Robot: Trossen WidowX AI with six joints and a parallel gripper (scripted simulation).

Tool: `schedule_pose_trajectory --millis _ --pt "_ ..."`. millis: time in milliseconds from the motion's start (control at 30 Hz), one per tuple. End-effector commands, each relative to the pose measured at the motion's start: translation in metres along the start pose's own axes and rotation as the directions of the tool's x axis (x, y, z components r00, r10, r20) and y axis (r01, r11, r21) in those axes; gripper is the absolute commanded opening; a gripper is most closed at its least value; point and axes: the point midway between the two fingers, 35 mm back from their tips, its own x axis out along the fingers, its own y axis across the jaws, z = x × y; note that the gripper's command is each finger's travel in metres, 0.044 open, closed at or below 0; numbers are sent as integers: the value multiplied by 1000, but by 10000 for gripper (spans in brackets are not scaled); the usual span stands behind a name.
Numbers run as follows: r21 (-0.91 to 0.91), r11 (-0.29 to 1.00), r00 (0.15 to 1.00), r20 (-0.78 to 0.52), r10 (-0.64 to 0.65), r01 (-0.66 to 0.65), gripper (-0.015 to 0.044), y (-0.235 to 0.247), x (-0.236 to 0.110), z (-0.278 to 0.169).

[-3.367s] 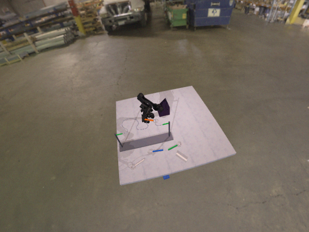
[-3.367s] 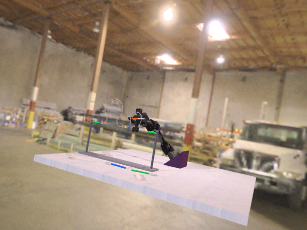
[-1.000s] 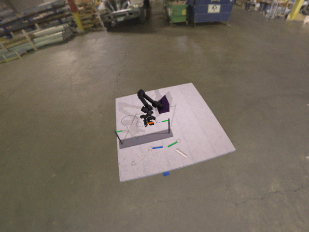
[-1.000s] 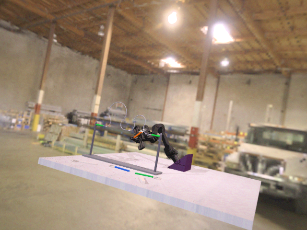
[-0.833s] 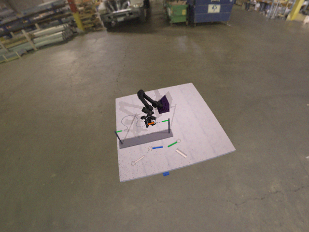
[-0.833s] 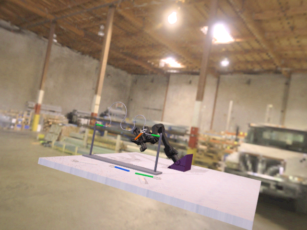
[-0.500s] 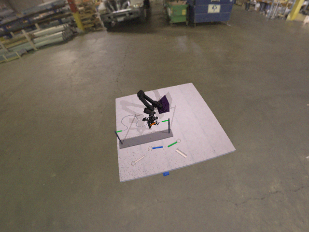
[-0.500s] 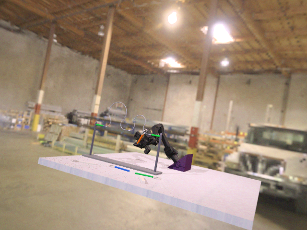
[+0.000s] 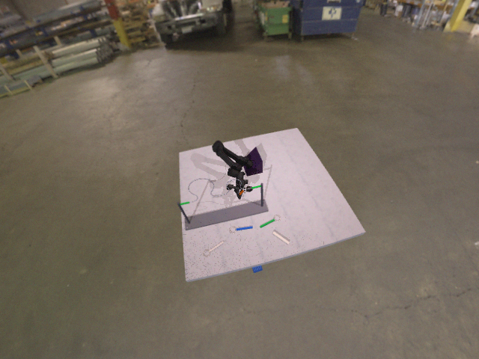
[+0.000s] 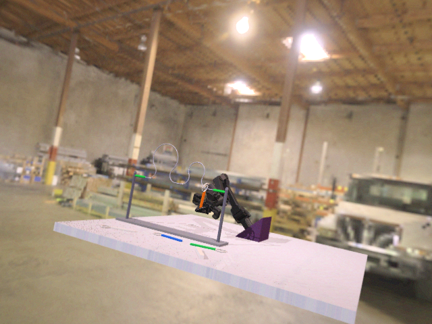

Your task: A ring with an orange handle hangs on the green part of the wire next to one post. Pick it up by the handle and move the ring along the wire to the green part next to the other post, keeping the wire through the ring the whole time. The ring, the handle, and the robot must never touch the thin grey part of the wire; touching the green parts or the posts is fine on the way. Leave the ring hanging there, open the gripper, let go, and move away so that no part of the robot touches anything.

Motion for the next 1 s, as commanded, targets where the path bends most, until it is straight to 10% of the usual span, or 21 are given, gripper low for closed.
schedule_pose_trajectory --millis 0,967 --pt "73 997 999 -15 38 -37 -150 16 -3 -2" --pt "267 956 991 -23 129 -119 -150 69 -15 10"
